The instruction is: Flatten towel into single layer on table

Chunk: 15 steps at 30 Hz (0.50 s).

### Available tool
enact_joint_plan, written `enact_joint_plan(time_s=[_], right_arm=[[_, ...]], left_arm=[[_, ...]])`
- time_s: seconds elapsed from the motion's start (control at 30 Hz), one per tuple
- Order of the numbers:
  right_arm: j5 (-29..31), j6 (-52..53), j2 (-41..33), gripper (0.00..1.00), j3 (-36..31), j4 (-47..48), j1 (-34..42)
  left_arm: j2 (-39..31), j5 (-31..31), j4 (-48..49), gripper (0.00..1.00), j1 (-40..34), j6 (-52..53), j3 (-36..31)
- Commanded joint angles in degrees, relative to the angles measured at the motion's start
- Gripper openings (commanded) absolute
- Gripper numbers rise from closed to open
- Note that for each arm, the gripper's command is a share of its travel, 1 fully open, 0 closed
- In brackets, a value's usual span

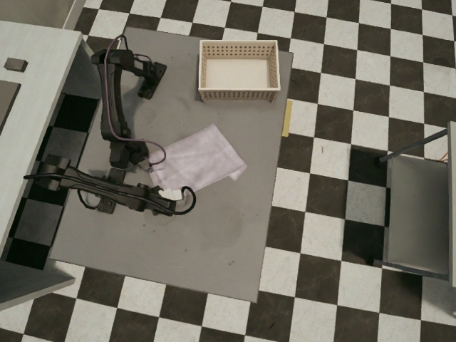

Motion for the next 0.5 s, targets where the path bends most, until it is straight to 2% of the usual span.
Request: enact_joint_plan(time_s=[0.0, 0.07, 0.1, 0.27, 0.3, 0.4, 0.43, 0.47], right_arm=[[0.06, 0.71, -1.42, 0.34, -0.85, 1.16, 1.24], [-0.1, 0.72, -1.42, 0.34, -0.85, 1.16, 1.25], [-0.06, 0.69, 1.04, 0.34, -2.39, 2.82, 1.22], [-0.19, -0.7, 2.32, 0.34, -3.69, 5.34, -0.5], [-0.32, -1.36, 3.48, 0.34, -5.55, 8.14, -1.15], [-0.29, -1.38, 3.65, 0.34, -5.54, 8.34, -1.17], [-0.29, -1.44, 2.86, 0.34, -3.5, 8.61, -0.88], [-0.38, -1.44, 4.59, 0.34, -6.34, 10.1, -0.77]], left_arm=[[0.89, -0.69, 0.85, 0.34, 0.23, -0.63, 1.78], [0.91, -0.7, 0.68, 0.34, 0.23, -0.56, 1.79], [1.22, -0.7, 2.45, 0.34, 0.21, -0.55, -1.88], [1.38, -0.64, 4.75, 0.34, 0.31, -0.45, -4.01], [1.97, -0.68, 7.47, 0.34, -0.24, -0.75, -6.34], [2.04, -0.68, 7.62, 0.34, -0.24, -0.75, -6.34], [2.09, -0.68, 7.86, 0.34, -0.25, -0.62, -3.93], [2.53, -0.68, 9.19, 0.34, -0.19, -0.56, -7.39]])
